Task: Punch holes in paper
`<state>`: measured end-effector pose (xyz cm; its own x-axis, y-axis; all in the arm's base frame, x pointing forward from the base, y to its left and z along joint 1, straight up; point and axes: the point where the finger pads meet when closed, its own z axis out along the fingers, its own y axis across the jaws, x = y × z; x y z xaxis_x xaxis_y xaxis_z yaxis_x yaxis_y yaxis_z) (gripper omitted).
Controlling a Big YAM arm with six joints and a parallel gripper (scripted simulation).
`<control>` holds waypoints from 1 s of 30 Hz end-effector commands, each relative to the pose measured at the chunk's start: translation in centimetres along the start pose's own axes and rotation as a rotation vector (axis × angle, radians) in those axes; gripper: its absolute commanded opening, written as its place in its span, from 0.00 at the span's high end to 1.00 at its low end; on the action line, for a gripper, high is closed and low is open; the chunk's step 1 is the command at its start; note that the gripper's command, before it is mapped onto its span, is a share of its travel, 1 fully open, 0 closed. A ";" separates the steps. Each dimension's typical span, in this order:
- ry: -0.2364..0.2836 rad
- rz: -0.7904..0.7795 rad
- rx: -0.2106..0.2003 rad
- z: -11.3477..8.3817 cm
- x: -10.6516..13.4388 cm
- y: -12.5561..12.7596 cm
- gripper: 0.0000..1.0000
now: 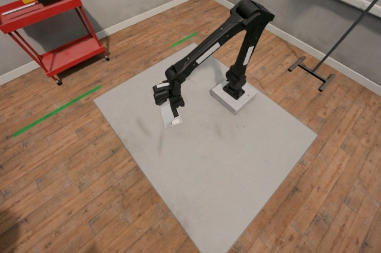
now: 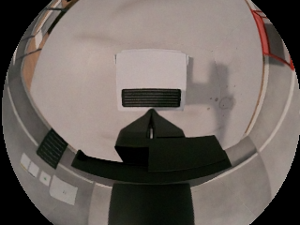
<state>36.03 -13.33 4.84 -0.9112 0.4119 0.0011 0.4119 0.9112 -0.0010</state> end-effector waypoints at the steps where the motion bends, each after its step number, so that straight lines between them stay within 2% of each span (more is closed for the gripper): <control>1: -0.060 0.003 -0.007 -1.8 -1.9 0.6 1.00; 9: -0.059 0.003 -0.007 -1.7 -1.9 0.6 1.00; 19: -0.017 0.002 -0.003 0.9 -0.7 0.6 1.00; 30: -0.001 0.004 -0.002 1.0 -0.2 0.5 1.00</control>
<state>36.51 -13.41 4.18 -0.9114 0.4113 -0.0122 0.4113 0.9115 -0.0001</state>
